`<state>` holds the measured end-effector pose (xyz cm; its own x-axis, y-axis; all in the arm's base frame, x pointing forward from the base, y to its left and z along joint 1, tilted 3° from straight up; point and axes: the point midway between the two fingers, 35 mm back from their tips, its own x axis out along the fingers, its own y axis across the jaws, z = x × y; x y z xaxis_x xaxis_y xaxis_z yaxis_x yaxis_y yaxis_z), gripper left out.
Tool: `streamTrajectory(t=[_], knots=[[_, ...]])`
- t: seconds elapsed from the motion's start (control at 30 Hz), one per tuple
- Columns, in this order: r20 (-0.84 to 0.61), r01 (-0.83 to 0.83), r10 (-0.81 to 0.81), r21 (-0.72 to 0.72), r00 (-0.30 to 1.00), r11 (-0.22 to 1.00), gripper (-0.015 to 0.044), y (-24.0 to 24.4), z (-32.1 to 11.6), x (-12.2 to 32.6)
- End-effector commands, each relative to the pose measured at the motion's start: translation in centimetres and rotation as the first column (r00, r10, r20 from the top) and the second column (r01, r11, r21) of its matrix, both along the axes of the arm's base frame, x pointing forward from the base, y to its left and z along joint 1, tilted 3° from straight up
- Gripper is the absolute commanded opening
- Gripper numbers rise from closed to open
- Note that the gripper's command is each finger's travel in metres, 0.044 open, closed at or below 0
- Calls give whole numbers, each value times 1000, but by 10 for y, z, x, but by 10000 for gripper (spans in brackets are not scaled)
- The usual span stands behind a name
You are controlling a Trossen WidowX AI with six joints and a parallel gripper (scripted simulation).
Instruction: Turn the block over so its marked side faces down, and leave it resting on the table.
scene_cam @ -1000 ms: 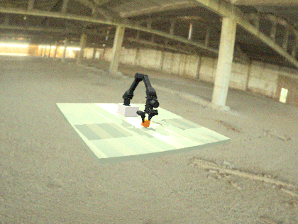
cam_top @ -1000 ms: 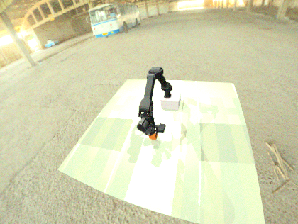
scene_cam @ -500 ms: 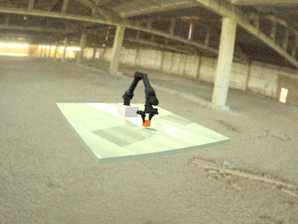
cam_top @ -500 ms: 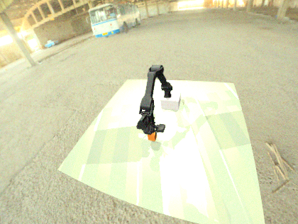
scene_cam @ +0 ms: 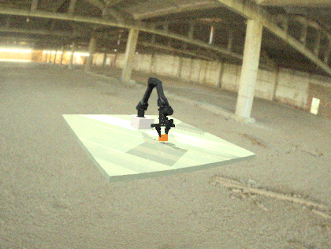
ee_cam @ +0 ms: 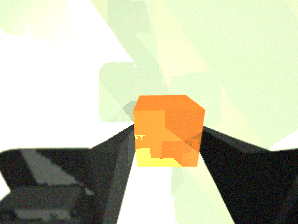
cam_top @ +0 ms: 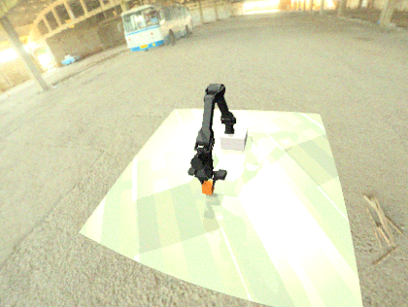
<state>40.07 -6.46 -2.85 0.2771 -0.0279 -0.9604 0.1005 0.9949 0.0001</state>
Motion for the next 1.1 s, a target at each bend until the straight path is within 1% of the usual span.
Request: streamTrajectory(t=[0.0, 0.33, 0.53, 1.07], knots=[[65, -3, 3, -4, 998, 1000, 0, 0, 6, 0], [204, -2, 6, -20, 979, 1000, 0, 1, 9, -6], [215, -2, 7, -21, 977, 1000, 0, 1, 9, -6], [435, 8, 11, -41, 900, 999, 0, -1, -20, 5]])
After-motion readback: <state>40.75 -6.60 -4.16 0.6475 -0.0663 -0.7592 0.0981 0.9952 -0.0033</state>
